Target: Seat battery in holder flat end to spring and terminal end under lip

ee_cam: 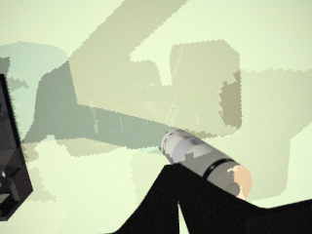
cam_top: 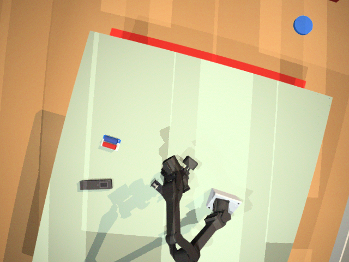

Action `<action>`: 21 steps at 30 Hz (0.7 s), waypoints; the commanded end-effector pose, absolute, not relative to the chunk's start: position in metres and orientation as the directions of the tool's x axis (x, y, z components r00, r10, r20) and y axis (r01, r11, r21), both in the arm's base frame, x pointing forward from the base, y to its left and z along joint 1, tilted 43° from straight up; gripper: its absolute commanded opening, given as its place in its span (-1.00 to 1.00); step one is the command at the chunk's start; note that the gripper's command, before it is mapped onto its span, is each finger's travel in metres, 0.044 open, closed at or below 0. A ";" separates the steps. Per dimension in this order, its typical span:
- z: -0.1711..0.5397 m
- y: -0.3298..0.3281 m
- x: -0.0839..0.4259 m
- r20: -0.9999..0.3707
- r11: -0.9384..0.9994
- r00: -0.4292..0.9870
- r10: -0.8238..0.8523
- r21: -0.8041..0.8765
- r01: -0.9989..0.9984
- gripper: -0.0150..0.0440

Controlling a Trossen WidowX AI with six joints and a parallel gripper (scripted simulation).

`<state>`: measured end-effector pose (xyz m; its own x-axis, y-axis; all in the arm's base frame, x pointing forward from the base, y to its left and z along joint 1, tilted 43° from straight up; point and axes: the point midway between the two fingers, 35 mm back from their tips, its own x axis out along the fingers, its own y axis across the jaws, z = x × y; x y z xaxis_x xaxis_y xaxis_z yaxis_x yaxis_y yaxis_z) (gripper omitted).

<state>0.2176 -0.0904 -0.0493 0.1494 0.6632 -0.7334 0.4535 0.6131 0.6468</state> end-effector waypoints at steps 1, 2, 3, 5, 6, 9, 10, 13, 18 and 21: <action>-0.056 -0.096 0.214 -0.737 0.621 0.145 0.660 0.644 0.448 -0.49; -0.057 -0.097 0.214 -0.737 0.621 0.145 0.660 0.644 0.447 -0.49; -0.058 -0.098 0.213 -0.737 0.621 0.145 0.660 0.644 0.447 -0.49; -0.060 -0.100 0.211 -0.737 0.621 0.145 0.660 0.644 0.447 -0.49; -0.061 -0.101 0.210 -0.737 0.621 0.145 0.660 0.644 0.447 -0.49; -0.064 -0.103 0.208 -0.737 0.621 0.145 0.660 0.644 0.447 -0.49; -0.065 -0.104 0.207 -0.737 0.621 0.145 0.661 0.644 0.447 -0.49; -0.068 -0.107 0.204 -0.736 0.620 0.145 0.661 0.645 0.447 -0.49; -0.070 -0.108 0.203 -0.736 0.620 0.145 0.661 0.645 0.446 -0.49; -0.065 -0.110 0.202 -0.733 0.614 0.144 0.665 0.645 0.455 -0.49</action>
<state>0.2025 -0.1058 -0.0684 0.1438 0.6661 -0.7319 0.4560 0.6117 0.6464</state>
